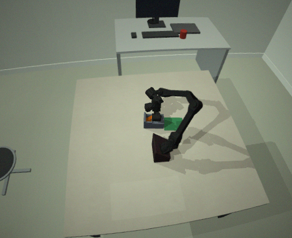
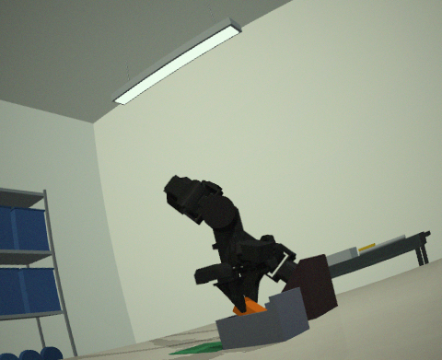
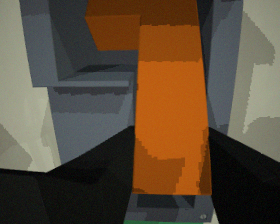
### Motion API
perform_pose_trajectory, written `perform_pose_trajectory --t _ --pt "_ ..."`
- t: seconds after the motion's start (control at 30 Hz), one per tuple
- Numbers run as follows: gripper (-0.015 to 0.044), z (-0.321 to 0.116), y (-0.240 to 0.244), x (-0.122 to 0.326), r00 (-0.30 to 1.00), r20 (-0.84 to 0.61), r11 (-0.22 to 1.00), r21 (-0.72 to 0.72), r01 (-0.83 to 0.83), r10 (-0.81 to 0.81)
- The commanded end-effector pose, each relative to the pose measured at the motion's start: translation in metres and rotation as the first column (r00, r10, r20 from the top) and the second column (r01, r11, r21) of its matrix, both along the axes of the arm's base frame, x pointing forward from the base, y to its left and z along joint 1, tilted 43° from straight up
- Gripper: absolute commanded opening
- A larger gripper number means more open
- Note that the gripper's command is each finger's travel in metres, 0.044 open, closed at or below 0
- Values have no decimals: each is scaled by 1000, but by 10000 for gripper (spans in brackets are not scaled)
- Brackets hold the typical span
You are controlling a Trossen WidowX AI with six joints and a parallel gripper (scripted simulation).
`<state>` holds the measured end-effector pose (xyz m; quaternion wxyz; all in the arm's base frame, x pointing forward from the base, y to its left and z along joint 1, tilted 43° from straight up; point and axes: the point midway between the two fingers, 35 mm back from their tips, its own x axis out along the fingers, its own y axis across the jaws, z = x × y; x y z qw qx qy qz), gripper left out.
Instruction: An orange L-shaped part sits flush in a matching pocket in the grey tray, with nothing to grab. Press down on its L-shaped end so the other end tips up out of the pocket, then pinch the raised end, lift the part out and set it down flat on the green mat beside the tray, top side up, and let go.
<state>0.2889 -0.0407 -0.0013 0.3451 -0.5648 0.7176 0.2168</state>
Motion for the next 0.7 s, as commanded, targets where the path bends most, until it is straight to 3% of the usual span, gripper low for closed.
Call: perform_pose_trajectory --t 0.0,0.07,0.67 --pt "36 0 0 0 1000 0 1000 0 0 0" --pt "0 0 0 0 1000 0 1000 0 0 0" --pt "0 13 12 2 1000 -2 1000 -1 -1 1"
